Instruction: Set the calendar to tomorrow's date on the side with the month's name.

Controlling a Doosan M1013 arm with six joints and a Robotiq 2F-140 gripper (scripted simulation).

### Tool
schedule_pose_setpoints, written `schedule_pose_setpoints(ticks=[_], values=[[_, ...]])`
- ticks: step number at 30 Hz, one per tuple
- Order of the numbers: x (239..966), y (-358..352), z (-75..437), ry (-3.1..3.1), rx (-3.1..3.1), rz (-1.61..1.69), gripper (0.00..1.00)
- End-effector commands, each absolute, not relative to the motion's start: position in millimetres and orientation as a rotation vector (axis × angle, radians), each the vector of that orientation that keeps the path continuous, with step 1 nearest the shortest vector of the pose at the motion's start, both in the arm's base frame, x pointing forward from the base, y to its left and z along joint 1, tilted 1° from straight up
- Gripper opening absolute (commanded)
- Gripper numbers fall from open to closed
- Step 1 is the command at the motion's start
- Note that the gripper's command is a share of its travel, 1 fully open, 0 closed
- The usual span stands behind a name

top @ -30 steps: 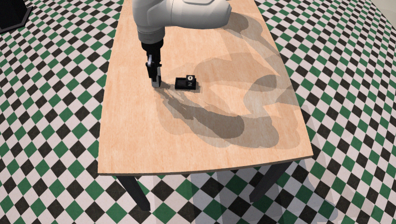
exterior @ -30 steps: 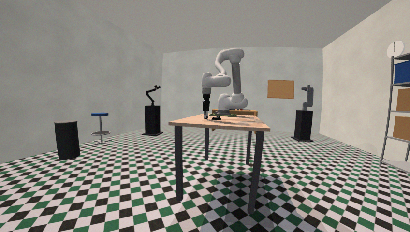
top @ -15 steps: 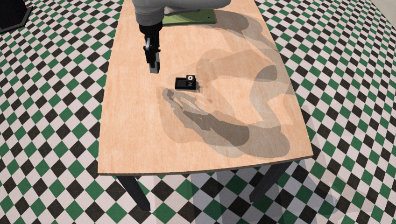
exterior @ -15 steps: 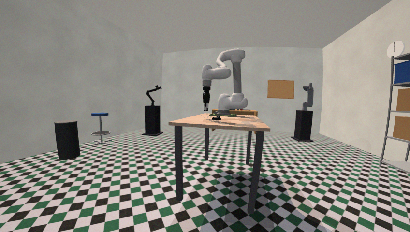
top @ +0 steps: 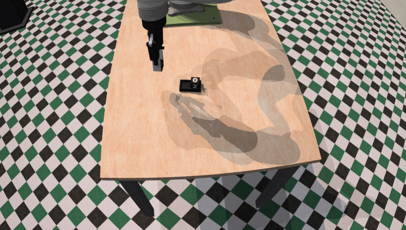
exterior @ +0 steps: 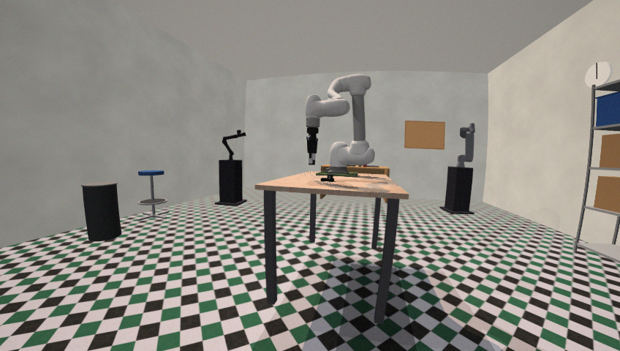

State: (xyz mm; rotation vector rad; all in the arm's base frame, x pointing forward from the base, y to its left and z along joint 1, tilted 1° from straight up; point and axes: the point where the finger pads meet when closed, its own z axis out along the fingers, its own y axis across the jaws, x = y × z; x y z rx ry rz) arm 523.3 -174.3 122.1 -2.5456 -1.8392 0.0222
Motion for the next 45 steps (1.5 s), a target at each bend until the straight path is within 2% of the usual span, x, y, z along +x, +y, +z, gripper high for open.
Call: schedule_pose_setpoints(ticks=[1,17,30,45], values=[[523.3,-174.2,122.2,-1.838,-2.547,0.022,0.17],[523.3,-174.3,122.2,-1.302,-2.861,0.022,0.17],[523.2,-174.3,122.3,-0.446,-3.115,0.02,0.17],[523.2,-174.4,122.4,0.436,-3.12,0.017,0.17]])
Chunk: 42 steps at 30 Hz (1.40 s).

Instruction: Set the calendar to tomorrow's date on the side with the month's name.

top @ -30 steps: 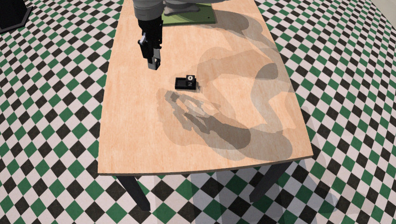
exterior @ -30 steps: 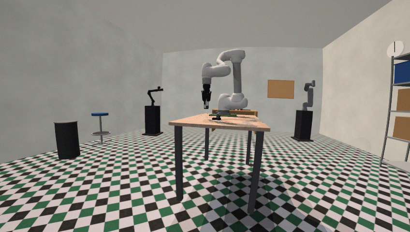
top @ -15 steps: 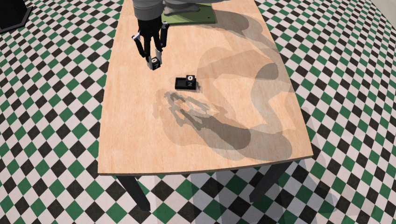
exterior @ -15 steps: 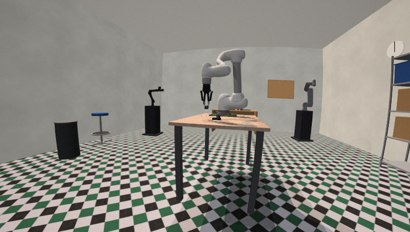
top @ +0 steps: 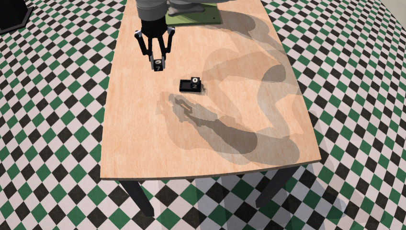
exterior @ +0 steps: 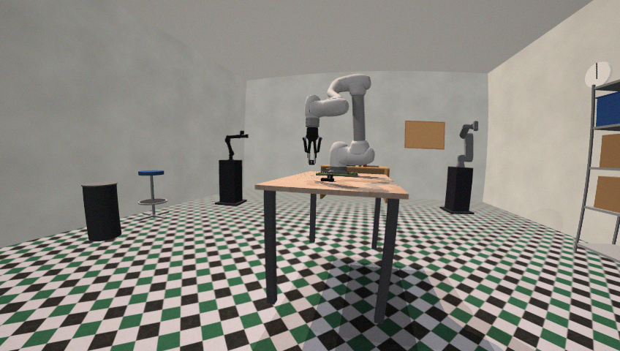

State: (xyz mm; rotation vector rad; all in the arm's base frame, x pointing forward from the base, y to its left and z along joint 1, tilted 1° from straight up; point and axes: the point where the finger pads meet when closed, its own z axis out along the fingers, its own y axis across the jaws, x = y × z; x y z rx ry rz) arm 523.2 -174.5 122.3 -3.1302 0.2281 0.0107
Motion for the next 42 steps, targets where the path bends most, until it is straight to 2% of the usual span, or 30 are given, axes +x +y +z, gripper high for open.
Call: schedule_pose_setpoints(ticks=[1,7,20,23,34,42], values=[[523.2,-174.4,122.4,0.501,-3.11,0.017,0.17],[523.1,-174.4,122.5,0.697,-3.073,0.016,0.17],[523.1,-174.5,122.6,1.552,-2.745,0.011,0.17],[523.1,-174.5,122.6,1.565,-2.738,0.011,0.17],[523.0,-174.6,122.6,2.194,-2.267,0.006,0.17],[523.0,-174.6,122.7,2.426,-2.018,0.003,0.17]])
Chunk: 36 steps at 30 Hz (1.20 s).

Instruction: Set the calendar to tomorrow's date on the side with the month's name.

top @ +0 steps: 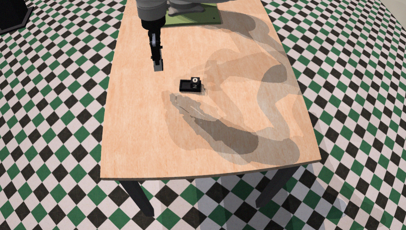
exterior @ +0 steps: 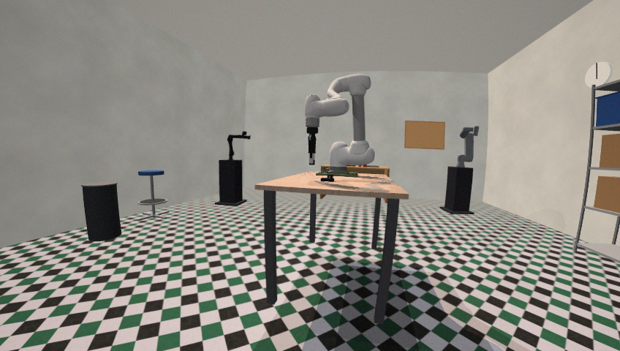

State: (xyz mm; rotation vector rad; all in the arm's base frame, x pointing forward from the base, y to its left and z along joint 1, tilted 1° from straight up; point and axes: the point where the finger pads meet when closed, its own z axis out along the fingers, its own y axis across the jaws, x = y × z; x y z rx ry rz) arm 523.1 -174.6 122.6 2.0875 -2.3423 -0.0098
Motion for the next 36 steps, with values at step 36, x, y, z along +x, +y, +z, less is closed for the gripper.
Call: schedule_pose_setpoints(ticks=[36], values=[[523,-175,86,-2.478,1.908,-0.002,0.17]])
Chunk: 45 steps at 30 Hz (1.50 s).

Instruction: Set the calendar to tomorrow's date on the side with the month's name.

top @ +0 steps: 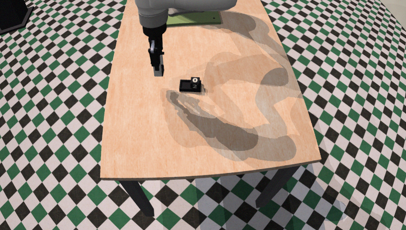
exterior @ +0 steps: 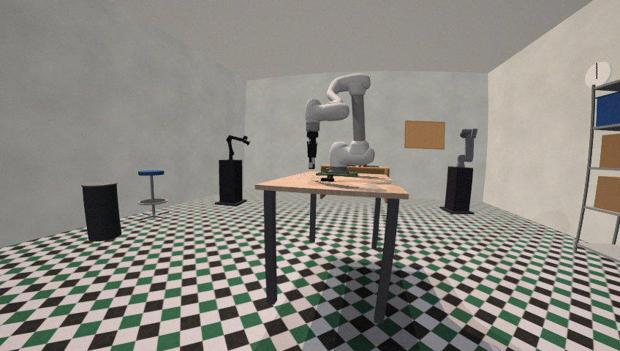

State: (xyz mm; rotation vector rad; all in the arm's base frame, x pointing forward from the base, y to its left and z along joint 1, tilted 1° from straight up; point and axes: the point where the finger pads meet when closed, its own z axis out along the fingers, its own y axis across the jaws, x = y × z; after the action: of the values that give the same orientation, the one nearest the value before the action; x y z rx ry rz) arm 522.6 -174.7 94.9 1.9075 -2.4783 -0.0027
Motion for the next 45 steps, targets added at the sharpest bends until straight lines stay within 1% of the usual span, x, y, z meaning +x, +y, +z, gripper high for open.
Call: schedule_pose_setpoints(ticks=[1,10,17,45], values=[[523,-175,82,-2.478,1.908,-0.002,0.17],[522,-175,41,-2.478,1.908,-0.002,0.17],[522,-175,30,-2.478,1.908,-0.002,0.17],[522,-175,27,-2.478,1.908,-0.002,0.17]])
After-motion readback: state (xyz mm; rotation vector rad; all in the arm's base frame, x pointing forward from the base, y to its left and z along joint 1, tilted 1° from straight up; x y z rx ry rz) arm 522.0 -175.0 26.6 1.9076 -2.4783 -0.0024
